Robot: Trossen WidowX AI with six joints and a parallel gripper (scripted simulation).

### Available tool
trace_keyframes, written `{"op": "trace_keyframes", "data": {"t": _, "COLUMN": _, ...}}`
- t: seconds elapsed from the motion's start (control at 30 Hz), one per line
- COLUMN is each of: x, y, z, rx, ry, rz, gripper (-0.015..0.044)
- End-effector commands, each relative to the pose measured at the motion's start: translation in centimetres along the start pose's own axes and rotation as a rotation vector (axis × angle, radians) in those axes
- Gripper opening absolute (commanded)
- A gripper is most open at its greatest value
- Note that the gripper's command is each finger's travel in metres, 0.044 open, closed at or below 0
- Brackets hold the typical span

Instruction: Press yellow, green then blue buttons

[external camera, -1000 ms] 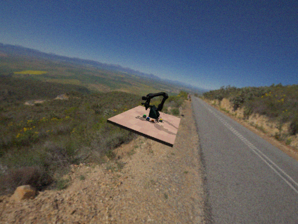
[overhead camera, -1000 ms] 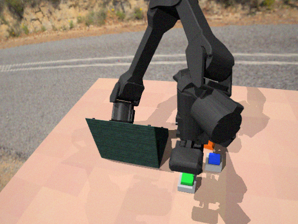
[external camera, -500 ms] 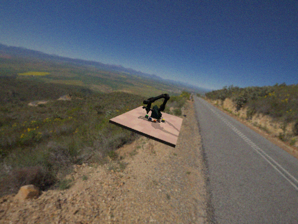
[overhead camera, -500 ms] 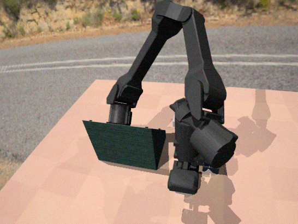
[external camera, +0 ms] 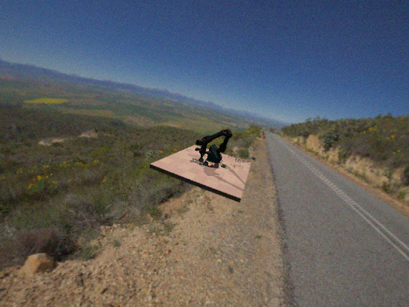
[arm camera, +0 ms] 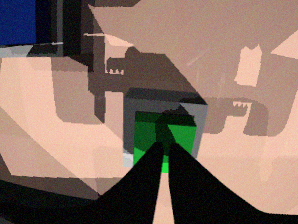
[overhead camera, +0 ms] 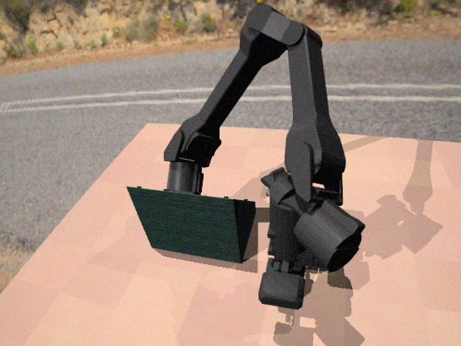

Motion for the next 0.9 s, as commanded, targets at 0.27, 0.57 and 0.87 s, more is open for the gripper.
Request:
{"op": "trace_keyframes", "data": {"t": 0.27, "x": 0.0, "y": -0.6, "z": -0.1, "rx": -0.002, "ry": -0.008, "rz": 0.007, "gripper": 0.002}}
{"op": "trace_keyframes", "data": {"t": 0.57, "x": 0.0, "y": -0.6, "z": -0.1, "rx": -0.002, "ry": -0.008, "rz": 0.007, "gripper": 0.002}}
{"op": "trace_keyframes", "data": {"t": 0.87, "x": 0.0, "y": 2.6, "z": -0.1, "rx": -0.002, "ry": -0.008, "rz": 0.005, "gripper": 0.002}}
Point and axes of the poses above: the point midway between the two fingers, 35 mm back from their tips, its own y axis back along the fingers, its own x axis across the jaws, z = x × y, the point moved 10 cm from there along y, back along the fingers, and after that the axes turned 4 degrees about -y, right-handed, at the moved point
